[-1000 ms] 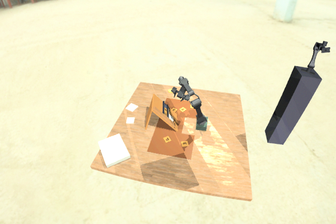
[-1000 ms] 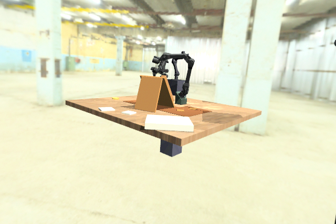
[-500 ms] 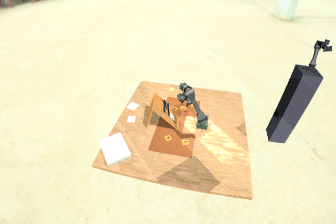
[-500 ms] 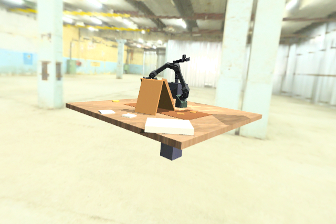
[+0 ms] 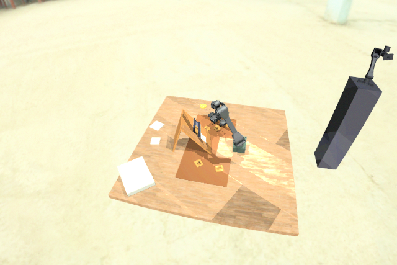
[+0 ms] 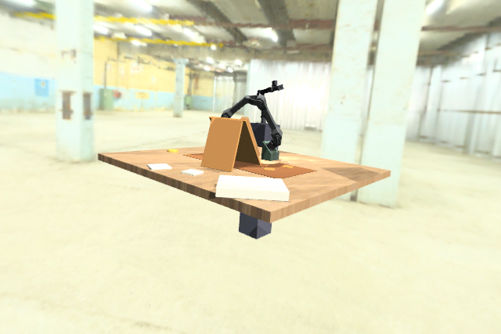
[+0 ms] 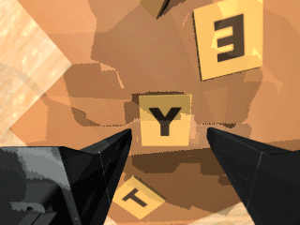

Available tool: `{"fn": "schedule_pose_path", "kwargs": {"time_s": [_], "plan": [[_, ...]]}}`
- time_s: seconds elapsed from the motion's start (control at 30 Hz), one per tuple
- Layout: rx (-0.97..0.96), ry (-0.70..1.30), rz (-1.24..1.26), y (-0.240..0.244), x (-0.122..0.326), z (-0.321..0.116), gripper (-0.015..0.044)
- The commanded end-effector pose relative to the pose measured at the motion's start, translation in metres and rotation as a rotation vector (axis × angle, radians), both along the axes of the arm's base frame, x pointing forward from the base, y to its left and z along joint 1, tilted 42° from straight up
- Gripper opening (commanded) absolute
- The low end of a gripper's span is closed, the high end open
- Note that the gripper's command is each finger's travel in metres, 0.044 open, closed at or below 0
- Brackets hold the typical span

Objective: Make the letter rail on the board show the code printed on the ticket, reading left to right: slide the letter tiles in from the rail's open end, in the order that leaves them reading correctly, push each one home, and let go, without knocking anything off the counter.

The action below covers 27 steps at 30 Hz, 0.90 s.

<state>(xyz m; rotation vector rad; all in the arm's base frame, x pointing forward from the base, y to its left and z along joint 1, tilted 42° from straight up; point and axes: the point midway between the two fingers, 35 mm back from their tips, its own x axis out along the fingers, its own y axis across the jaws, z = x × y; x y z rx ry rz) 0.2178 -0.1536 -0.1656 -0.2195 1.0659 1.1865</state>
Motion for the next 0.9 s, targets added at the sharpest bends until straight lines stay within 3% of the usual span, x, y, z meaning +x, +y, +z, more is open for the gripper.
{"fn": "schedule_pose_path", "kwargs": {"time_s": [0.0, 0.87], "plan": [[0.011, 0.008, -0.005, 0.0070, -0.0020, -0.0062, 0.0340], [0.011, 0.008, -0.005, 0.0095, -0.0016, -0.0092, 0.0340]]}}
